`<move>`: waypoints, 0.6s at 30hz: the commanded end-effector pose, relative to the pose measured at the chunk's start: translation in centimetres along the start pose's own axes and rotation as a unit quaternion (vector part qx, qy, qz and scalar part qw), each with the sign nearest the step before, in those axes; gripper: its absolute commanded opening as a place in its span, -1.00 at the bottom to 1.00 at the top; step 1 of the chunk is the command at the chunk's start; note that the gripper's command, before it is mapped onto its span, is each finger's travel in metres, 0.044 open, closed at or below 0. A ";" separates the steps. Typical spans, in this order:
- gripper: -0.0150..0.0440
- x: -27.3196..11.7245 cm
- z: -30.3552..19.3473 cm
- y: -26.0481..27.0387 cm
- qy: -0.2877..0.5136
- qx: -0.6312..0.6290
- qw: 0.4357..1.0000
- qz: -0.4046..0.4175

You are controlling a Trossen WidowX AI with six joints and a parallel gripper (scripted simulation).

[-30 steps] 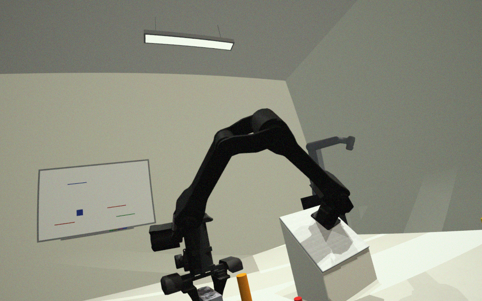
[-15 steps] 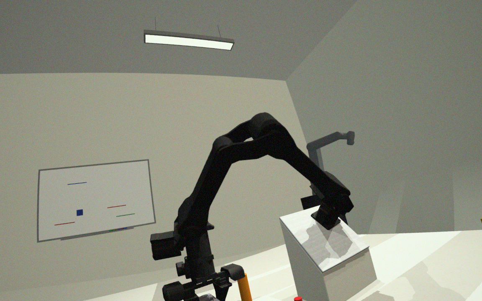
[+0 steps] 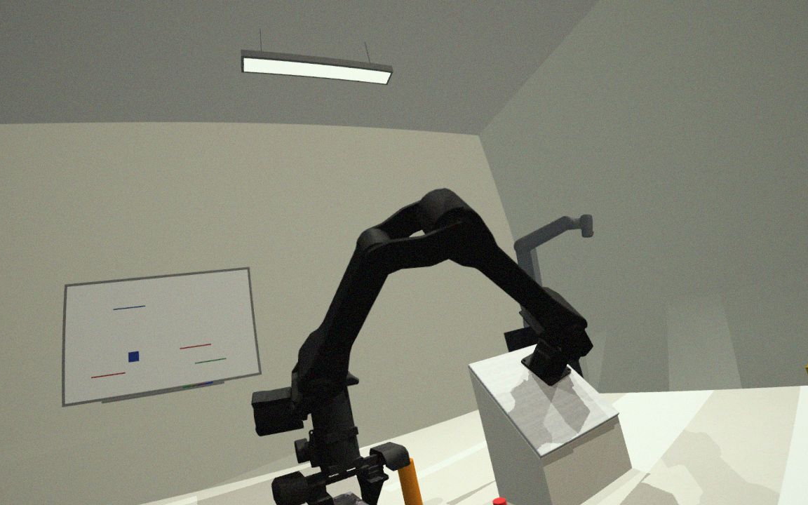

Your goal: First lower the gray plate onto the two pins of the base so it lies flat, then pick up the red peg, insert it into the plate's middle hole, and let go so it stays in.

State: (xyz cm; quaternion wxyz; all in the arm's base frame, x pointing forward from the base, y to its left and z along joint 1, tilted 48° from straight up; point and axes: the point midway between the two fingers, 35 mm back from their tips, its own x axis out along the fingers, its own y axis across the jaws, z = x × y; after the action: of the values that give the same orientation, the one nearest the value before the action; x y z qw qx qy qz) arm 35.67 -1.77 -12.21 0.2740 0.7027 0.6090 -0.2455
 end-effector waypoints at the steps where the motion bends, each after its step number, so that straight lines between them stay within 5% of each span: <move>1: 0.49 0.0 0.0 0.0 0.000 -0.001 1.000 0.000; 7: 1.00 0.0 0.0 0.0 0.000 -0.001 1.000 0.000; 13: 1.00 -0.3 0.0 0.1 0.000 -0.001 1.000 0.000; 18: 1.00 -7.6 0.4 0.5 -0.004 0.002 1.000 -0.001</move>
State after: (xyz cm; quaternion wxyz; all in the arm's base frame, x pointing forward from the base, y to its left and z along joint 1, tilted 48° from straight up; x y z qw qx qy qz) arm 35.16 -3.56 -10.67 0.2659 0.6970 0.6170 -0.2505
